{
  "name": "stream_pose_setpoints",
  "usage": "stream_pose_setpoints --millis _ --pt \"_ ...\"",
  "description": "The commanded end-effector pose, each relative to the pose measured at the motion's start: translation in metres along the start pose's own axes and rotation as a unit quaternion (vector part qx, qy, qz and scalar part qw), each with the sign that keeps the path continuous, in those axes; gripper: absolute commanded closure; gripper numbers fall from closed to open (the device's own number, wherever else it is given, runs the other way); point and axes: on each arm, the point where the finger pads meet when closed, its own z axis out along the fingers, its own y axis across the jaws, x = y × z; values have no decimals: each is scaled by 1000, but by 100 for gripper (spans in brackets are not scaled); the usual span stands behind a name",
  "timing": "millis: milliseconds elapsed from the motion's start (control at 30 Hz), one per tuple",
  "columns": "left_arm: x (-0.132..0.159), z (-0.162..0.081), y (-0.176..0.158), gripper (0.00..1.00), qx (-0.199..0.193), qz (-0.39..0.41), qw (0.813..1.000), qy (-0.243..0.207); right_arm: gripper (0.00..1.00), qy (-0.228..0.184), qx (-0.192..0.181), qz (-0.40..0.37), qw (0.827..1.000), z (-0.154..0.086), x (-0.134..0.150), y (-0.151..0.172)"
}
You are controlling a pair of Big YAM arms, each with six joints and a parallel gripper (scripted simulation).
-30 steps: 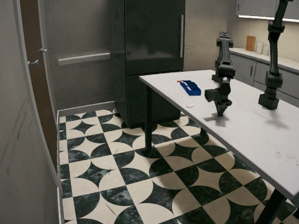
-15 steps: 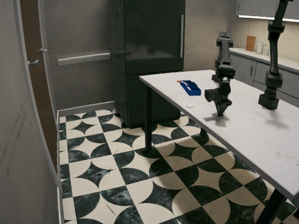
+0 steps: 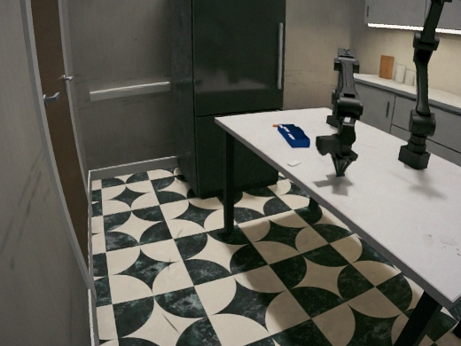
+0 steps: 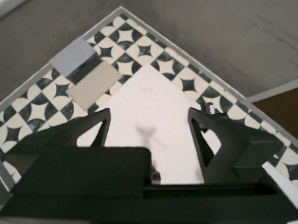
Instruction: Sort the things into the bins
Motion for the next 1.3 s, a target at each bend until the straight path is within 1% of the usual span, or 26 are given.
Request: stream_pose_setpoints --millis 0,33,333,400,500,600,633,833,967,1167,1200,1267 --pt "-8 -23 -4 0 4 5 1000 -21 96 -30 -44 2 999 -70 -14 20" --pt "-8 -23 -4 0 4 5 1000 -21 96 -30 -44 2 999 -70 -14 20" --pt "-8 -23 -4 0 4 5 1000 -21 96 -30 -45 2 999 -101 -13 17" --pt "-8 -23 -4 0 4 5 1000 -21 96 -21 -30 2 999 -78 -12 17" --pt "-8 -23 -4 0 4 5 1000 -21 96 -16 -23 2 1000 -67 -12 17" --pt "-8 -23 -4 0 4 5 1000 -21 96 -16 -23 2 1000 -69 -12 17" --pt "-8 -23 -4 0 4 5 1000 -21 96 -20 -29 2 999 -78 -12 18" --pt "-8 -23 -4 0 4 5 1000 -21 96 -18 -26 2 999 -74 -12 18" --pt "-8 -23 -4 0 4 5 1000 -21 96 -19 -28 2 999 -78 -13 19" --pt "-8 -23 -4 0 4 5 1000 -21 96 -18 -26 2 999 -75 -13 19" --pt "-8 -23 -4 0 4 5 1000 -21 96 -23 -33 2 999 -87 -13 20" --pt "-8 -23 -4 0 4 5 1000 -21 96 -21 -31 2 999 -84 -13 20"
